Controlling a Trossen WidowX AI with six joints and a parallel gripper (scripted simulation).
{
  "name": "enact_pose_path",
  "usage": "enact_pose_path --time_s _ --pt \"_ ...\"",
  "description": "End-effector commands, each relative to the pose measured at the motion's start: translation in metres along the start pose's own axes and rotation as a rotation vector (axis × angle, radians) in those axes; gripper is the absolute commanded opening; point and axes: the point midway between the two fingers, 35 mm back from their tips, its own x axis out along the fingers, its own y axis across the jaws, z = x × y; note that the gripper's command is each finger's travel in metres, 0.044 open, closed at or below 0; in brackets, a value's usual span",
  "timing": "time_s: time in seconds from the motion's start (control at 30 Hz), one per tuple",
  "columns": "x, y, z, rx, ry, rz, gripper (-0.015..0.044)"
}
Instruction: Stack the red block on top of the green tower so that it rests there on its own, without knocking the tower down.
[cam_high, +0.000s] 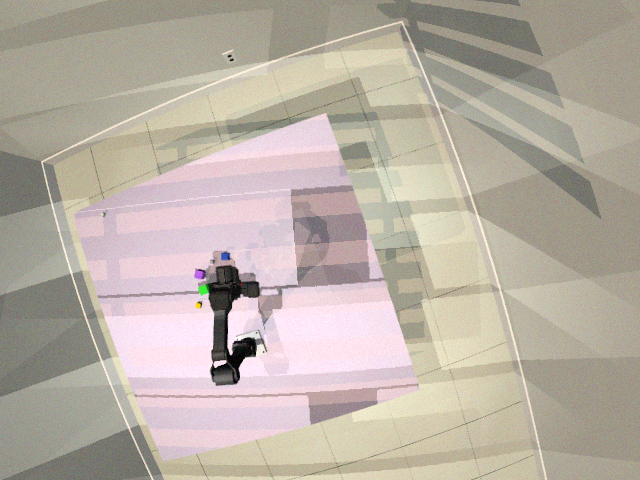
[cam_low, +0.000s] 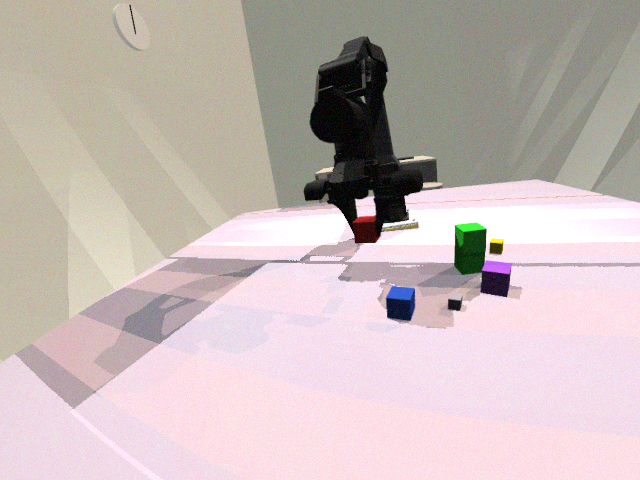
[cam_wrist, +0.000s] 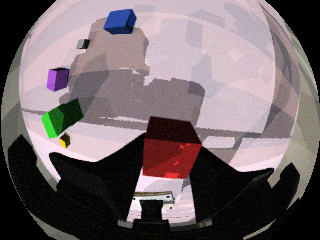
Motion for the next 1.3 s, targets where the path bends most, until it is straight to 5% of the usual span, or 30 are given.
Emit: enact_pose_path --time_s 0.0,0.33,0.63,1.27 --pt "-0.019 0.000 0.002 0.006 -0.011 -0.003 0.0000" --pt "-0.062 0.000 0.001 0.006 -0.011 -0.003 0.0000" --pt "-0.064 0.003 0.001 0.006 -0.011 -0.002 0.0000" --pt "-0.065 0.095 0.007 0.007 -0.009 0.009 0.0000"
